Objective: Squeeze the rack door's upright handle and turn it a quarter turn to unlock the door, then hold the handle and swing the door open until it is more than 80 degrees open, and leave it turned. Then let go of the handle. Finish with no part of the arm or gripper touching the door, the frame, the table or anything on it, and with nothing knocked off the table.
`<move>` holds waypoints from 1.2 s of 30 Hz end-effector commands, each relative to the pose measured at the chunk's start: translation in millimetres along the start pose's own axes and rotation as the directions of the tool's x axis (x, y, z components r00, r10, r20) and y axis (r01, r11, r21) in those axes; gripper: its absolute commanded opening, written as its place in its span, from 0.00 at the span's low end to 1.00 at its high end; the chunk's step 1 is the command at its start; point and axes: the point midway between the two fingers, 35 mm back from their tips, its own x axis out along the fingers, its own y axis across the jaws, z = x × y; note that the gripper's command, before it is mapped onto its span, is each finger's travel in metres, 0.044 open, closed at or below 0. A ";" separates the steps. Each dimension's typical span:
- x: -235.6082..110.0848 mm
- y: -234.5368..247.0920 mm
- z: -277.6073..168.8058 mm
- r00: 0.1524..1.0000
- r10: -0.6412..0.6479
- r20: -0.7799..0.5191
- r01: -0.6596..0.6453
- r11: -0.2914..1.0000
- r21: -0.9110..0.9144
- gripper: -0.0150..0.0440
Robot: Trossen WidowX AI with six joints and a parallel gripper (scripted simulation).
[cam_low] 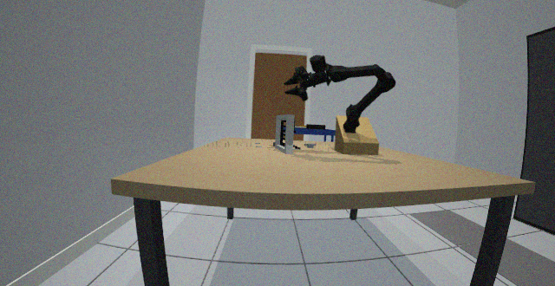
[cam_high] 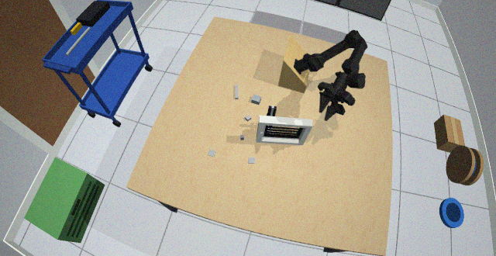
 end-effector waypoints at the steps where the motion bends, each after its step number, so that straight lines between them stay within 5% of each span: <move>1: 15.0 -7.0 -17.5 0.994 0.026 -0.104 -0.028 0.999 -0.020 0.73; 16: 48.4 -26.1 -78.8 0.900 0.153 -0.408 -0.173 0.985 -0.012 0.73; 36: 62.5 -40.8 -153.0 0.648 0.419 -0.636 -0.385 0.901 0.201 0.73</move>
